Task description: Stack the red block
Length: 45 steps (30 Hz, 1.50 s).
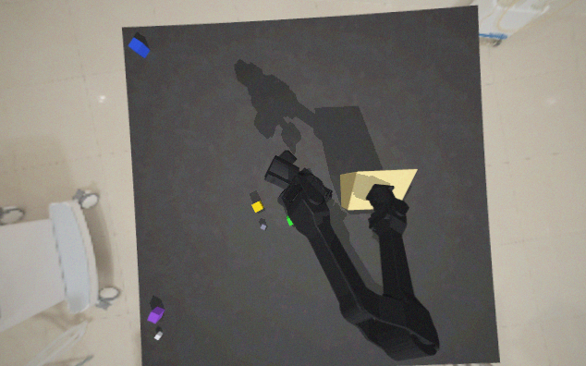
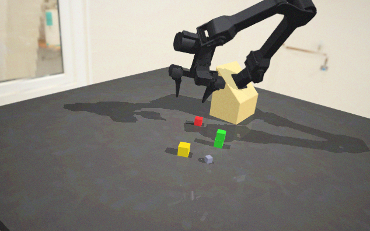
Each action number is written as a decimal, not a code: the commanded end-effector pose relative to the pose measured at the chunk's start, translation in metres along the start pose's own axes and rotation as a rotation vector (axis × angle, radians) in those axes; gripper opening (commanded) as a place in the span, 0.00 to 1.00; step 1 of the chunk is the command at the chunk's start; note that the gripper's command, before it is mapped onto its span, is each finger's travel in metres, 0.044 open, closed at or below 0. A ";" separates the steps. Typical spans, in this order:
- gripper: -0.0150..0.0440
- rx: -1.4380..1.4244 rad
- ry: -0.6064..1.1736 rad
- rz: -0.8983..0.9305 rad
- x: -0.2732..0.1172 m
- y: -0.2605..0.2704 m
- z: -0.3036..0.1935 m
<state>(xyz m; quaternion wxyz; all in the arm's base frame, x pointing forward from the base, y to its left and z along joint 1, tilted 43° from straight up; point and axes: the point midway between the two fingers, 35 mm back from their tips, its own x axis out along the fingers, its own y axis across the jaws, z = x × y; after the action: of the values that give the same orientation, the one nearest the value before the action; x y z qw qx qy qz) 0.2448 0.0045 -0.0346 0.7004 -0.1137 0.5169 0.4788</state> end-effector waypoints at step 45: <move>1.00 0.313 -0.012 0.192 0.084 0.055 -0.025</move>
<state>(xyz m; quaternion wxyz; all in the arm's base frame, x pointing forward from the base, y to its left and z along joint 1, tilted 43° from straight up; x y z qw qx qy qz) 0.1916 0.0593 -0.0924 0.6675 0.0430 0.5857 0.4578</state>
